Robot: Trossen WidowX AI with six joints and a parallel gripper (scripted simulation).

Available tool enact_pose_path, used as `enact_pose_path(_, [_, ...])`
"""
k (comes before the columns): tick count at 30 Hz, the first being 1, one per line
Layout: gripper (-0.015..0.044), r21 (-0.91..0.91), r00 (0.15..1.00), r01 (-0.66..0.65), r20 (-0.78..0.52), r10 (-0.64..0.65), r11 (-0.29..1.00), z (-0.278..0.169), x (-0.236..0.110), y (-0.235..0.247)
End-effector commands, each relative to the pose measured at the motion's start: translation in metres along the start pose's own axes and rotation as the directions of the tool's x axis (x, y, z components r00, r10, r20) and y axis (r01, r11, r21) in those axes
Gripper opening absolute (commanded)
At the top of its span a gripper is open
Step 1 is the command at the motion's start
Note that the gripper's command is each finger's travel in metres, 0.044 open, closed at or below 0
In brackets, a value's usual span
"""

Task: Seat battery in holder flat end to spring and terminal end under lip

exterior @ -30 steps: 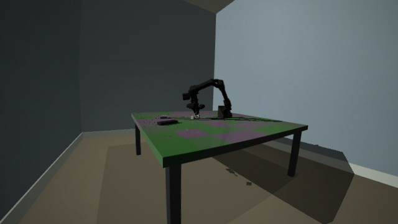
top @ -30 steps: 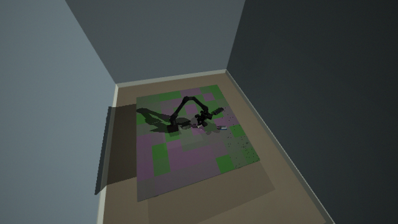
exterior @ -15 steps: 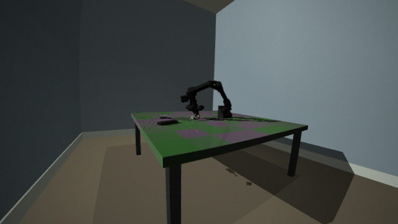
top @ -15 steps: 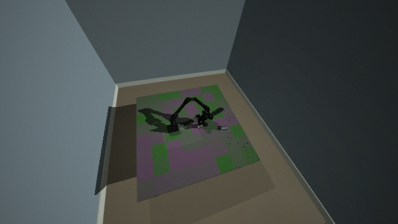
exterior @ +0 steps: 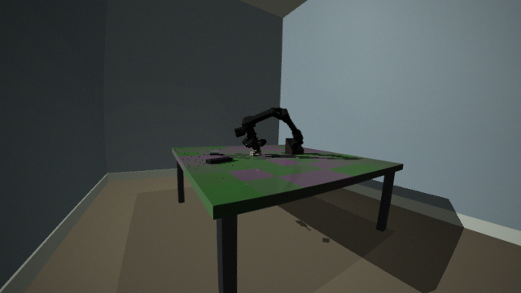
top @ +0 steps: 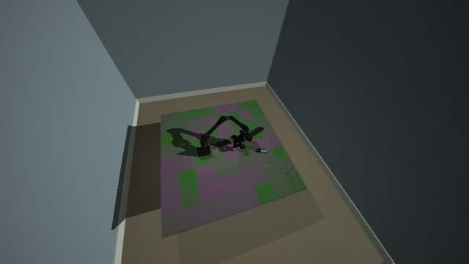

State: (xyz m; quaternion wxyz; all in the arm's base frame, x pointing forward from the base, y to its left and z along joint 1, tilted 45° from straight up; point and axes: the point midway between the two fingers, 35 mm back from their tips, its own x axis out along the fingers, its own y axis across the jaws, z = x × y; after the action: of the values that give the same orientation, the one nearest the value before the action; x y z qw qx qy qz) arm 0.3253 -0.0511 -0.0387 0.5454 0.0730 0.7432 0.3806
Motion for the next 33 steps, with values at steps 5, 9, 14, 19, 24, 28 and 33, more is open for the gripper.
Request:
enact_pose_path(5, [0.0073, 0.007, 1.000, -0.001, -0.010, 0.001, 1.000, 0.003, 0.000, -0.001])
enact_pose_path(9, [0.0073, 0.007, 1.000, -0.002, -0.010, 0.002, 1.000, 0.005, -0.001, -0.001])
enact_pose_path(14, [0.0073, 0.007, 1.000, -0.003, -0.010, 0.003, 1.000, 0.008, -0.002, -0.001])
enact_pose_path(19, [0.0073, 0.006, 1.000, -0.003, -0.010, 0.003, 1.000, 0.011, -0.004, -0.001])
enact_pose_path(24, [0.0073, 0.006, 1.000, -0.003, -0.011, 0.003, 1.000, 0.014, -0.005, -0.001])
enact_pose_path(28, [0.0073, 0.006, 1.000, -0.004, -0.012, 0.004, 1.000, 0.016, -0.006, -0.001])
enact_pose_path(33, [0.0073, 0.006, 1.000, -0.004, -0.012, 0.004, 1.000, 0.017, -0.007, -0.002])
